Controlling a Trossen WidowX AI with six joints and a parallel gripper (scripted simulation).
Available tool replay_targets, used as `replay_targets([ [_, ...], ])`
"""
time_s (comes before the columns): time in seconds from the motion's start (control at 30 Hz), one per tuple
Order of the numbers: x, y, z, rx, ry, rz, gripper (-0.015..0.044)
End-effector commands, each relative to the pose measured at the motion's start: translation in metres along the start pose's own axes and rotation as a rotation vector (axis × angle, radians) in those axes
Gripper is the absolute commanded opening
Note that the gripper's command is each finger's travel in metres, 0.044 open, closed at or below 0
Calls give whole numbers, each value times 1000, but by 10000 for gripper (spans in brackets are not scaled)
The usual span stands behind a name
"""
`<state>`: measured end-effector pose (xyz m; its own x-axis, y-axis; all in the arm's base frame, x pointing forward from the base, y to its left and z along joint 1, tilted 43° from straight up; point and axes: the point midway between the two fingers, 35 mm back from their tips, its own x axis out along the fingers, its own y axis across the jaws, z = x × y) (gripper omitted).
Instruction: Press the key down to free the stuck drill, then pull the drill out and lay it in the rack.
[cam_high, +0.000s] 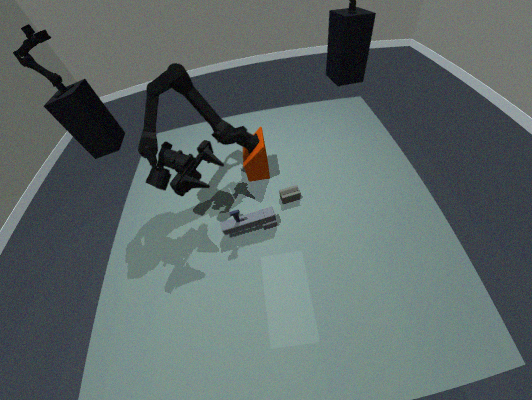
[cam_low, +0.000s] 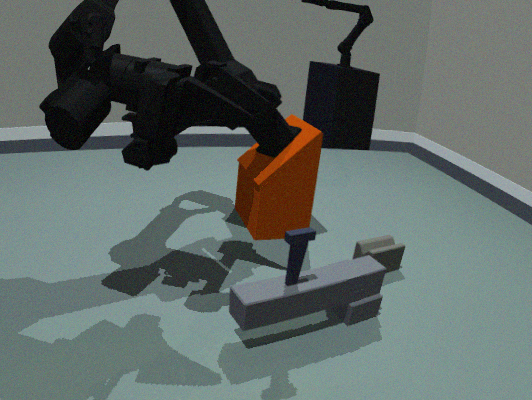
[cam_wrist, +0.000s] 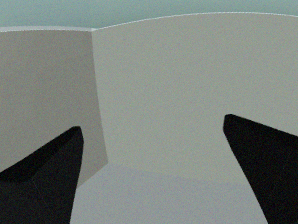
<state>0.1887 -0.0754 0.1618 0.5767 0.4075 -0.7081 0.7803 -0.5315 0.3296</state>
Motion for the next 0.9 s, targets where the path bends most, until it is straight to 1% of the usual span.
replay_targets([
  [0.0, 0, 0, 0, 0, 0, 0, 374],
  [0.27, 1, 0, 1, -13, -8, -12, 164],
  [0.33, 10, -4, 9, -116, -68, -106, 111],
  [0.47, 33, -10, 31, -458, -229, -400, 6],
  [0.7, 63, 5, 59, -1115, -474, -928, 0],
  [0.87, 87, 35, 54, -1590, -652, -1316, 0],
])
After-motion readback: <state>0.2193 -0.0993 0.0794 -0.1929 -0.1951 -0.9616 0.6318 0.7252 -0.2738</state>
